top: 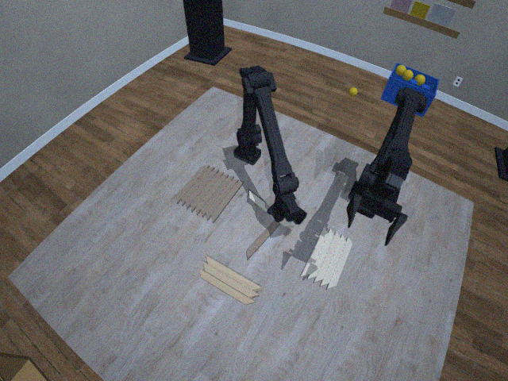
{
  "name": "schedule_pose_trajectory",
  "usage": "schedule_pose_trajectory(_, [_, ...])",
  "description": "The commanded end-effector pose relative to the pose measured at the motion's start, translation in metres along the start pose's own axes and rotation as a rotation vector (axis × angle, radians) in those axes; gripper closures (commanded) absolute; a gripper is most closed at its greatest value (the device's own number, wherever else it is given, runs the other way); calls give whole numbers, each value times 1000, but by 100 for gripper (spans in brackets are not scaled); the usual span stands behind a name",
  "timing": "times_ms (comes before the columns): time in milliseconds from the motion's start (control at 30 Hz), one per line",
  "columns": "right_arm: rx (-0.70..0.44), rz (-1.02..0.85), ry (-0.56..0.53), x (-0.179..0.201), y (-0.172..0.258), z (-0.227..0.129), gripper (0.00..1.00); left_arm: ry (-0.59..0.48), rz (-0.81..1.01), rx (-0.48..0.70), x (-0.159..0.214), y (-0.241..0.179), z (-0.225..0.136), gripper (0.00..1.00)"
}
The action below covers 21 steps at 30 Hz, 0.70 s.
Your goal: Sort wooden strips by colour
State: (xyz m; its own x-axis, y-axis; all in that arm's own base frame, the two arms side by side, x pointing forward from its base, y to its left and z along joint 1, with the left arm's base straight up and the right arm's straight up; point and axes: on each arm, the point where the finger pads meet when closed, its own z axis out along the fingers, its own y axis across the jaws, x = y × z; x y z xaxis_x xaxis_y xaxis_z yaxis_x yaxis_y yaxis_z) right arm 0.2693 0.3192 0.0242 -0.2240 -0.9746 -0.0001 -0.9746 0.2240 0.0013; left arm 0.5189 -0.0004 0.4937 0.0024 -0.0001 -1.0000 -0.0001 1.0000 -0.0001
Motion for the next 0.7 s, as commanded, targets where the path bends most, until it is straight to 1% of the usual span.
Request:
schedule_pose_trajectory(0, [21,-134,-41,-12,4,-14,100,-43,11,7,-29,-2,4,0])
schedule_pose_trajectory(33, [19,-130,-29,-7,-1,-10,100,-41,11,7,-28,-2,4,0])
schedule_pose_trajectory(133, [16,-209,-21,-11,11,-3,100,-35,11,7,-24,-2,4,0])
schedule_pose_trajectory(233, [24,-279,-43,-18,19,-12,100,-30,11,7,-21,-2,5,0])
schedule_pose_trajectory(433, [27,-404,-45,-21,30,-13,100,-18,11,8,-14,-3,5,0])
schedule_pose_trajectory(533, [29,-419,-48,-24,29,-17,100,-24,11,8,-17,-3,4,0])
schedule_pose_trajectory(567, [25,-440,-42,-21,33,-12,100,-15,11,8,-11,-3,5,0])
schedule_pose_trajectory(600, [20,-436,-31,-17,28,-8,100,-13,11,8,-10,-3,5,0])
schedule_pose_trajectory(667, [17,-489,-26,-19,37,-4,100,-10,11,9,-8,-3,5,0])
